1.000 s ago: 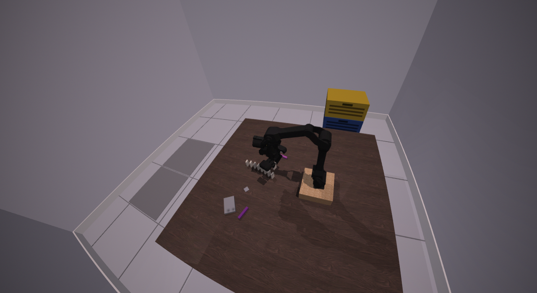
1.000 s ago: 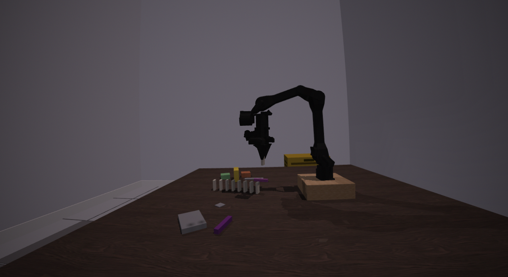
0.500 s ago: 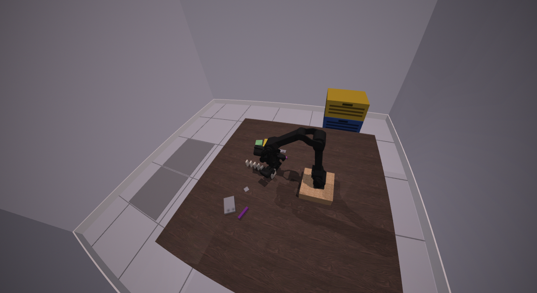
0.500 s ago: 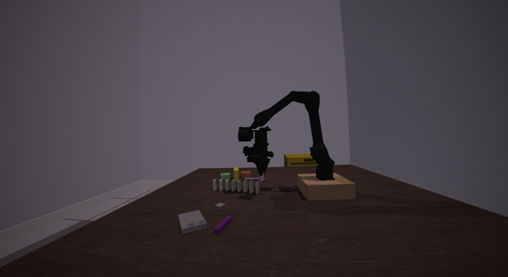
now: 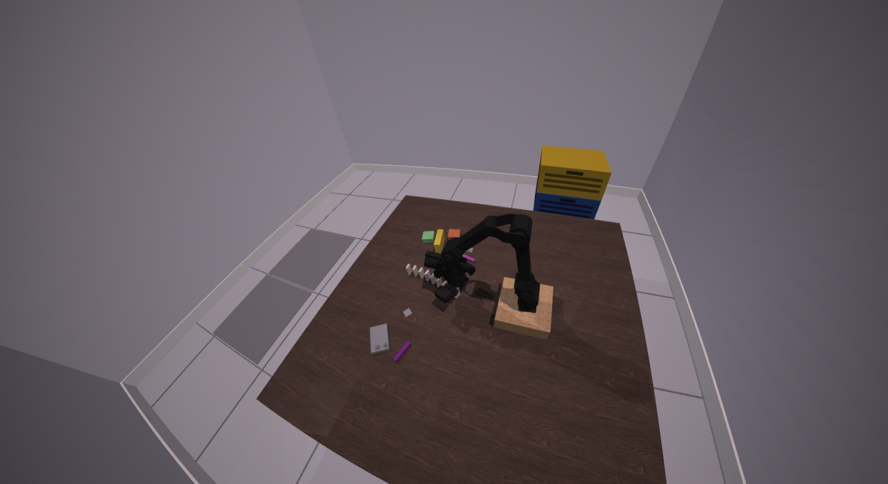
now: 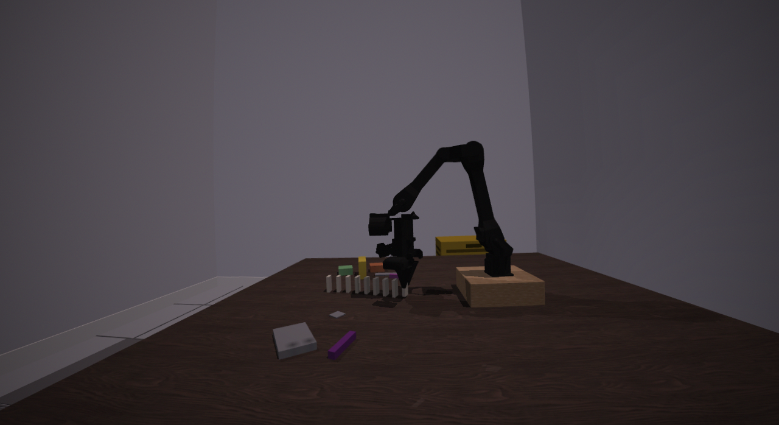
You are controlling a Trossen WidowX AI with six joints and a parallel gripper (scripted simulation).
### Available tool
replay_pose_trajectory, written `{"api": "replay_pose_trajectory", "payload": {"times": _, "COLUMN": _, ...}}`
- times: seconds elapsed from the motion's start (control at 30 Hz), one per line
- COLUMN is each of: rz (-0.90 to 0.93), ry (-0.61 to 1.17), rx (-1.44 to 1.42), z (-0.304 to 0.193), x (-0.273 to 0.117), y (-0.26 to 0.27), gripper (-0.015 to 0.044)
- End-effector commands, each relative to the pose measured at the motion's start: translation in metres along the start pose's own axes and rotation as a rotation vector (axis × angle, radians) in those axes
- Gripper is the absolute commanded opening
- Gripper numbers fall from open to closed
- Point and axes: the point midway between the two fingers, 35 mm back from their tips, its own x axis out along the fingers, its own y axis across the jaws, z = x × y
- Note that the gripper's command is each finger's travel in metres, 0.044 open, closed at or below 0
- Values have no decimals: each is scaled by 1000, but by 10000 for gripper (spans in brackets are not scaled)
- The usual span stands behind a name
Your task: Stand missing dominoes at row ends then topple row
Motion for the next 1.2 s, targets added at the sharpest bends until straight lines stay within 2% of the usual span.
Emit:
{"api": "replay_pose_trajectory", "payload": {"times": 0.0, "rz": 1, "ry": 1, "rx": 3, "z": -1, "x": 2, "y": 0, "gripper": 107}}
{"api": "replay_pose_trajectory", "payload": {"times": 0.17, "rz": 1, "ry": 1, "rx": 3, "z": -1, "x": 2, "y": 0, "gripper": 107}}
{"api": "replay_pose_trajectory", "payload": {"times": 0.6, "rz": 1, "ry": 1, "rx": 3, "z": -1, "x": 2, "y": 0, "gripper": 440}}
{"api": "replay_pose_trajectory", "payload": {"times": 0.73, "rz": 1, "ry": 1, "rx": 2, "z": 2, "x": -8, "y": 1, "gripper": 440}}
{"api": "replay_pose_trajectory", "payload": {"times": 0.93, "rz": 1, "ry": 0, "rx": 1, "z": 5, "x": -104, "y": 2, "gripper": 440}}
{"api": "replay_pose_trajectory", "payload": {"times": 1.0, "rz": 0, "ry": 0, "rx": 0, "z": 1, "x": -125, "y": 0, "gripper": 440}}
{"api": "replay_pose_trajectory", "payload": {"times": 1.17, "rz": 0, "ry": 0, "rx": 0, "z": 0, "x": -128, "y": 0, "gripper": 440}}
